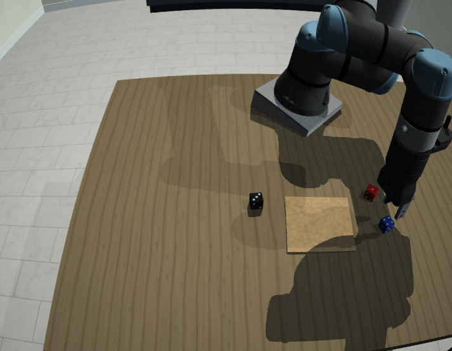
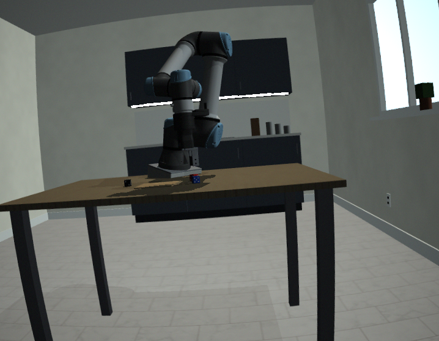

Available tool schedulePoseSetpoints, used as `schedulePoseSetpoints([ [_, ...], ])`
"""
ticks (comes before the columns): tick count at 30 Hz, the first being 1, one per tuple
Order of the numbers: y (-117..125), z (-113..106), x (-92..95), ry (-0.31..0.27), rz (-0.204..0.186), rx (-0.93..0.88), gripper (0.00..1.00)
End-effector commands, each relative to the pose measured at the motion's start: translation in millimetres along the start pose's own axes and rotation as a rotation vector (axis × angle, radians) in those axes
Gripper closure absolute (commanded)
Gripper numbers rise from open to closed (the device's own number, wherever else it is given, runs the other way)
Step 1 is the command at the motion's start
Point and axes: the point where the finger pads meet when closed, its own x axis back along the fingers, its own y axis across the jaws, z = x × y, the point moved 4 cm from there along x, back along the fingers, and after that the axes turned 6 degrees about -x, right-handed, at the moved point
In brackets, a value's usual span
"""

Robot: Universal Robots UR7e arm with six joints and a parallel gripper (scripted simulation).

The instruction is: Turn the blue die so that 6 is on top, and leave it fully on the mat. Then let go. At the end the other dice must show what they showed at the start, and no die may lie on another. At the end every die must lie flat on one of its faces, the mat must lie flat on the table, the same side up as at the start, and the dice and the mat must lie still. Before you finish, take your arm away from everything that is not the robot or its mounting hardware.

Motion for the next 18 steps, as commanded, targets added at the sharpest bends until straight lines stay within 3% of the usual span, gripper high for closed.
schedulePoseSetpoints([
  [1,1,0,-8.6,-0.001,-0.001,0.0,0.21],
  [18,1,0,-26.5,-0.001,-0.001,0.0,0.21],
])
